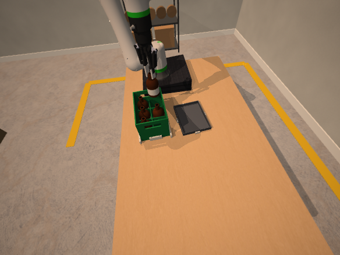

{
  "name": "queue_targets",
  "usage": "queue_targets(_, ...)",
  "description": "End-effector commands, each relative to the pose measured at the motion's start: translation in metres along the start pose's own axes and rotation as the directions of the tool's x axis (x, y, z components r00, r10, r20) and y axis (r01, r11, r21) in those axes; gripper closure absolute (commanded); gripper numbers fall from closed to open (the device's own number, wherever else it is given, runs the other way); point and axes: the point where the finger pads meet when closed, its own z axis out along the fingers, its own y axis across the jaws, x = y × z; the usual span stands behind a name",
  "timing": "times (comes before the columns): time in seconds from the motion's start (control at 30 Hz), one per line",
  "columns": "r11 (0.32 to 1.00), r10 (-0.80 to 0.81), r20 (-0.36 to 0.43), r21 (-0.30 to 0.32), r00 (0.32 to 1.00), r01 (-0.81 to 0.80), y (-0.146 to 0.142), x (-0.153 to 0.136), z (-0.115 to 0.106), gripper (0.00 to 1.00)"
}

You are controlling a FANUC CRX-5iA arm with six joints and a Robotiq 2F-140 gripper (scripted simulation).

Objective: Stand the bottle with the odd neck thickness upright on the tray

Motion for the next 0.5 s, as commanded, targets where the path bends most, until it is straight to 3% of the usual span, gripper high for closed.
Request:
queue_targets(0.0, 1.000, 0.000, 0.001, -0.001, 1.000, 0.000, 0.0001, -0.0003, -0.0006, 0.90)
queue_targets(0.47, 1.000, 0.000, 0.001, -0.001, 1.000, 0.000, 0.0001, -0.0003, -0.0006, 0.90)
